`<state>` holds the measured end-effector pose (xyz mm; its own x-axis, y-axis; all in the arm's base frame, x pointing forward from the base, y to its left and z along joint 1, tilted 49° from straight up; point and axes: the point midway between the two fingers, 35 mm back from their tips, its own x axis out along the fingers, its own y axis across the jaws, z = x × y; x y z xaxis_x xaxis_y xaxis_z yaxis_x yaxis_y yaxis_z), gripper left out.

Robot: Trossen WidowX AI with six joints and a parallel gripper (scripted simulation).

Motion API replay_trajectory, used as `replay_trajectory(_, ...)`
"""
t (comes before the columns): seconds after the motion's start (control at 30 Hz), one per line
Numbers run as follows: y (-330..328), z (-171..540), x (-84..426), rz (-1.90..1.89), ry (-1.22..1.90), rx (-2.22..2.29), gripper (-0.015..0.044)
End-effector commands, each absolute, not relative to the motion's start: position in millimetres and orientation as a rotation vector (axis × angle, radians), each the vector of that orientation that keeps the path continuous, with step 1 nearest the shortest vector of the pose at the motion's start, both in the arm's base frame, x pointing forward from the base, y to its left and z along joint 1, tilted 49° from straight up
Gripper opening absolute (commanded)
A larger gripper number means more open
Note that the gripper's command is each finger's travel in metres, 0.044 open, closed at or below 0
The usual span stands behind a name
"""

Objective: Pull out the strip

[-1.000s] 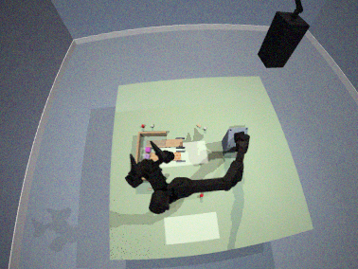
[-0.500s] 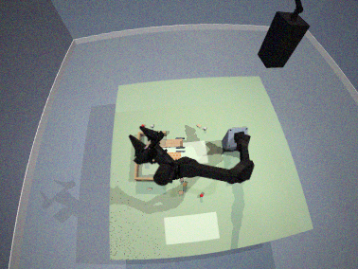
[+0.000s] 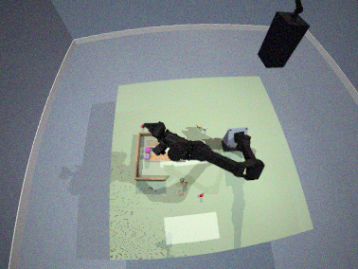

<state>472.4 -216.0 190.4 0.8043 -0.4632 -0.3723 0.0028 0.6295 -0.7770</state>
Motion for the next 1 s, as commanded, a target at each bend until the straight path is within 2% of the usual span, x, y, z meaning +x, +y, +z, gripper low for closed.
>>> replay_trajectory(0.0, -182.1, 137.2, 433.1, -0.113, 0.501, -0.373, 0.04)
replay_trajectory(0.63, -79.7, 75.3, 314.4, 0.221, 0.515, 0.758, 0.04)
replay_trajectory(0.97, -77.0, 74.7, 311.3, 0.228, 0.518, 0.784, 0.04)
